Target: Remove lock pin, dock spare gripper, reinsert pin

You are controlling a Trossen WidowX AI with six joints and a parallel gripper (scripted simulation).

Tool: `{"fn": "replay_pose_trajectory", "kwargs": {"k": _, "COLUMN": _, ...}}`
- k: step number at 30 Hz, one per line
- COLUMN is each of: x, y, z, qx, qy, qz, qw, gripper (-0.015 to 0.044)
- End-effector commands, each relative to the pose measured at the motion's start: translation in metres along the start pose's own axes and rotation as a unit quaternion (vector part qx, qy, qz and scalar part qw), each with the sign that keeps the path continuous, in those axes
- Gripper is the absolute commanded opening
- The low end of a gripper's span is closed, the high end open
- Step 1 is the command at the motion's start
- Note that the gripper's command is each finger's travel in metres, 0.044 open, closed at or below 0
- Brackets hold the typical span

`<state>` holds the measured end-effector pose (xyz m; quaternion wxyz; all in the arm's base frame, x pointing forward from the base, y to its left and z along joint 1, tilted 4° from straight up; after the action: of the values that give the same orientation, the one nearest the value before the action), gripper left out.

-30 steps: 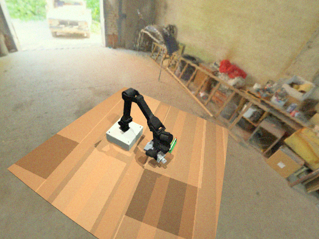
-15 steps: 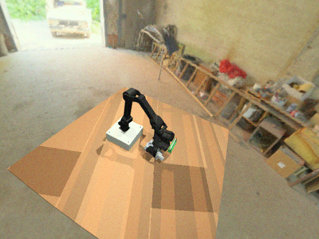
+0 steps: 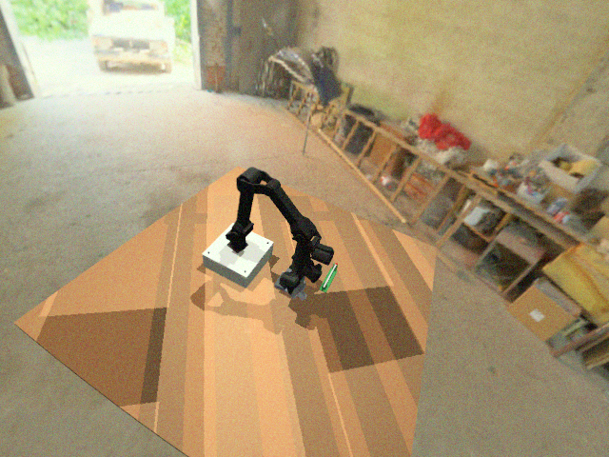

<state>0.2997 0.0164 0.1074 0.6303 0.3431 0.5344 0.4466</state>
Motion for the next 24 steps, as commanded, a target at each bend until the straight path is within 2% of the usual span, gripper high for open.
{"fn": "replay_pose_trajectory", "kwargs": {"k": 1, "x": 0.004, "y": 0.002, "z": -0.006, "qx": 0.01, "qy": 0.022, "qz": -0.019, "qw": 1.0, "gripper": 0.0}}
{"fn": "replay_pose_trajectory", "kwargs": {"k": 24, "x": 0.025, "y": 0.015, "z": -0.051, "qx": 0.072, "qy": 0.162, "qz": -0.135, "qw": 0.975, "gripper": 0.0}}
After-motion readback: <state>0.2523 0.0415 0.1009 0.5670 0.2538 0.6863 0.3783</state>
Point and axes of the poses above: the point midway between the two fingers, 35 mm back from their tips, its own y axis back along the fingers, its own x axis across the jaws, z = x × y, the point moved 6 cm from there along y, back along the fingers, and after that the axes turned 10 degrees about -y, right-handed, at the moved point
